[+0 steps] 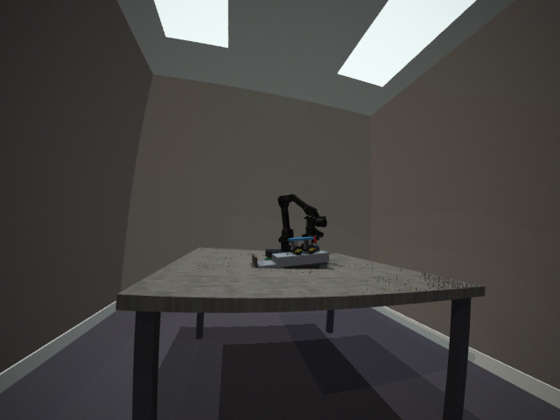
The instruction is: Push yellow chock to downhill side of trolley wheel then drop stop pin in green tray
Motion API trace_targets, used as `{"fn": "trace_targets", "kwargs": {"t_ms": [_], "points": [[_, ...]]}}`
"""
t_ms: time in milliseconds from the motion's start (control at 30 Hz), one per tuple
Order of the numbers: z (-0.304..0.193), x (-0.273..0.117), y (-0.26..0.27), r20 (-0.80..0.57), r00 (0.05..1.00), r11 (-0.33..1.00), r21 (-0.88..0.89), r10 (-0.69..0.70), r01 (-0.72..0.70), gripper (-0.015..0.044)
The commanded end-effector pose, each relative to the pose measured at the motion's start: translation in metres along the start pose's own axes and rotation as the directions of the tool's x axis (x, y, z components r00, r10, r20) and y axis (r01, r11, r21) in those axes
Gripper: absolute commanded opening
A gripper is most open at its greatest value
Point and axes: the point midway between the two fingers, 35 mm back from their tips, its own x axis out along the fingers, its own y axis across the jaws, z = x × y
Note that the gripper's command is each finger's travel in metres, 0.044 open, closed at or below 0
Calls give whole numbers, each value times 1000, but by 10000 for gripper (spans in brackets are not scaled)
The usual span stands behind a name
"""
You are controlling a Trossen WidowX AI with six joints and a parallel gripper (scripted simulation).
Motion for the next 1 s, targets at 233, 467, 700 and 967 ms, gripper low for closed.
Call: {"fn": "trace_targets", "kwargs": {"t_ms": [233,467,700,967], "points": [[0,-36,0,9,1000,1000,6,-18,18,0],[0,-56,-1,9,1000,1000,6,-18,18,0],[1,-77,-3,9,1000,1000,6,-18,18,0],[4,-101,-8,9,1000,1000,6,-18,18,0]]}}
